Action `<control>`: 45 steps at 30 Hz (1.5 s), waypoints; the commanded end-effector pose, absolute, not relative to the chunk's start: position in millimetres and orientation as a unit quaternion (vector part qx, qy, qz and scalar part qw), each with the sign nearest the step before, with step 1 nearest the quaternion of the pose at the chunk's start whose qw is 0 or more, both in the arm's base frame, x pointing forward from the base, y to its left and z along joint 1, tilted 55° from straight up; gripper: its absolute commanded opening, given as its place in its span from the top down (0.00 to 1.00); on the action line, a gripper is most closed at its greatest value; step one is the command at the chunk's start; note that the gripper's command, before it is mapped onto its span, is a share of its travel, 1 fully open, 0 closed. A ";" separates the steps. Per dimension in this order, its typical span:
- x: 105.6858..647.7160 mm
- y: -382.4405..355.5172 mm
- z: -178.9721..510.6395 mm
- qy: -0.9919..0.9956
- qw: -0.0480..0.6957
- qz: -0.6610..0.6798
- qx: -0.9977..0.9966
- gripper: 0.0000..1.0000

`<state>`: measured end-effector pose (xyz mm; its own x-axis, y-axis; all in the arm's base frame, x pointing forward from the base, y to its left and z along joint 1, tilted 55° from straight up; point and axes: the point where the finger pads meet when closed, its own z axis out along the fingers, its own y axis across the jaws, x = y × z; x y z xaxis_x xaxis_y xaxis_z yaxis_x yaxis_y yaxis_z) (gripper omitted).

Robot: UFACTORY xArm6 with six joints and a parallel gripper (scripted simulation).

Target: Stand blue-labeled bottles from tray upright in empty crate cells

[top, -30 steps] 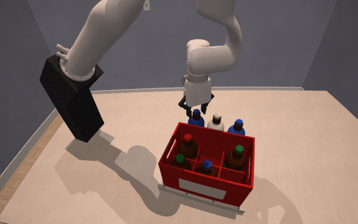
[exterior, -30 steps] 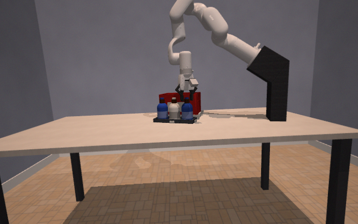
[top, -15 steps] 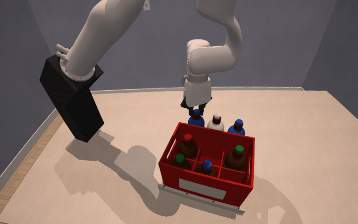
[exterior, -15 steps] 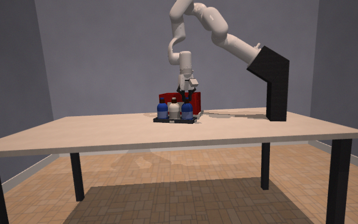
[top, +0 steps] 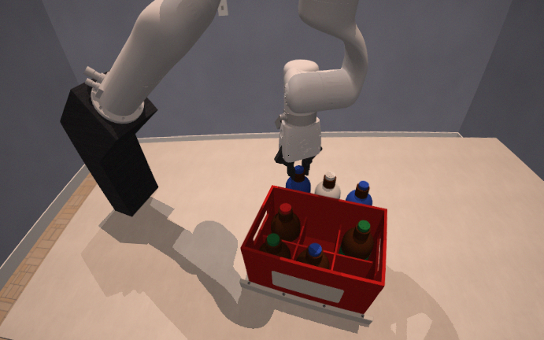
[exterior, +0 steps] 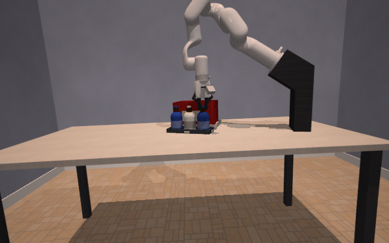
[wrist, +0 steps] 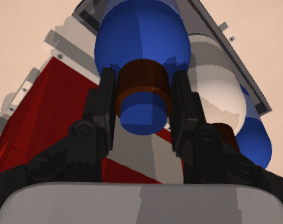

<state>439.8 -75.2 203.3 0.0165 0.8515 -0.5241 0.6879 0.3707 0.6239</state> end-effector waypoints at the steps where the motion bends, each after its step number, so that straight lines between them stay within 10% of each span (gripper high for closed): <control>1: 440.0 -75.0 204.0 0.695 0.450 0.092 0.553 1.00; 45: 434.8 -71.9 208.0 0.695 0.450 0.092 0.553 1.00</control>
